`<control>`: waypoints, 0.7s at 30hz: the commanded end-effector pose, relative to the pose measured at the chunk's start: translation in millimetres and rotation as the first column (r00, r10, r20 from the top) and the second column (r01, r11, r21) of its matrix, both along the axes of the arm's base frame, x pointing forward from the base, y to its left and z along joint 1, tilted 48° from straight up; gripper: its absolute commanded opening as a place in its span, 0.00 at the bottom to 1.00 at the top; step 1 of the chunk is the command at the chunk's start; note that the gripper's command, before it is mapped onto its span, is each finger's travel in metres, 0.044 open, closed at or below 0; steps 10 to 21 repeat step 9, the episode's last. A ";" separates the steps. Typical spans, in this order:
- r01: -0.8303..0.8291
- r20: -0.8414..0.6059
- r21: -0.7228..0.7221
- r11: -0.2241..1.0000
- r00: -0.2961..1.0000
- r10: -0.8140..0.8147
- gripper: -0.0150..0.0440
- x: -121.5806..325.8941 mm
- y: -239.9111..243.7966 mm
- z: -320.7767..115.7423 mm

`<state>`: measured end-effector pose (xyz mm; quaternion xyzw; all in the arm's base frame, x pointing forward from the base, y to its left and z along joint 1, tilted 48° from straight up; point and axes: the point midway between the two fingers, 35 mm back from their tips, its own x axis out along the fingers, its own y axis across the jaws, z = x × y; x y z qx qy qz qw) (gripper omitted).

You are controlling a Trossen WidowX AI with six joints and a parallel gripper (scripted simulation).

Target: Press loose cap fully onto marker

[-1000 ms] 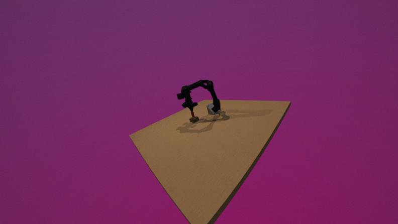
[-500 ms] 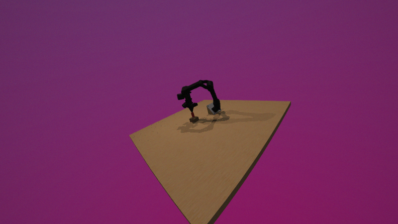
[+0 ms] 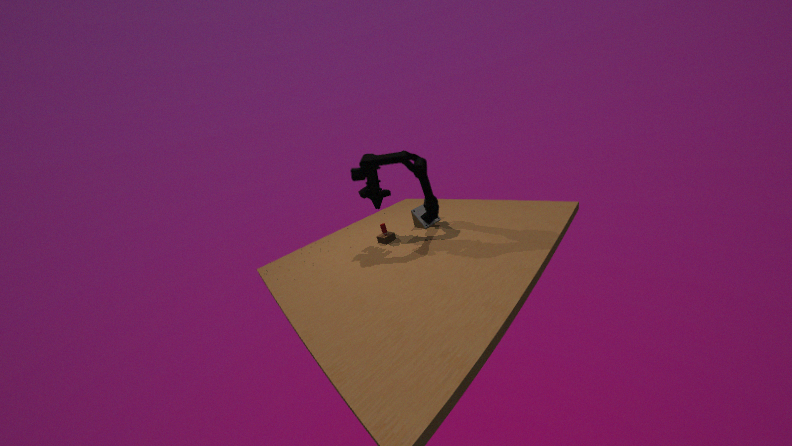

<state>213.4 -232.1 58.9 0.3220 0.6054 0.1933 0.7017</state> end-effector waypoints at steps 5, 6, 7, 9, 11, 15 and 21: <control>-0.003 0.000 -0.005 1.000 1.000 0.003 0.70 -1.3 -2.2 2.0; -0.003 0.000 -0.005 1.000 1.000 0.003 0.74 -1.3 -2.2 2.0; -0.003 0.000 -0.005 1.000 1.000 0.003 0.79 -1.3 -2.2 2.0; -0.003 0.000 -0.005 1.000 1.000 0.003 0.88 -1.3 -2.2 2.0; -0.003 0.000 -0.005 1.000 1.000 0.003 0.88 -1.3 -2.2 2.0; -0.003 0.000 -0.005 1.000 1.000 0.003 0.88 -1.3 -2.2 2.0; -0.003 0.000 -0.005 1.000 1.000 0.003 0.88 -1.3 -2.2 2.0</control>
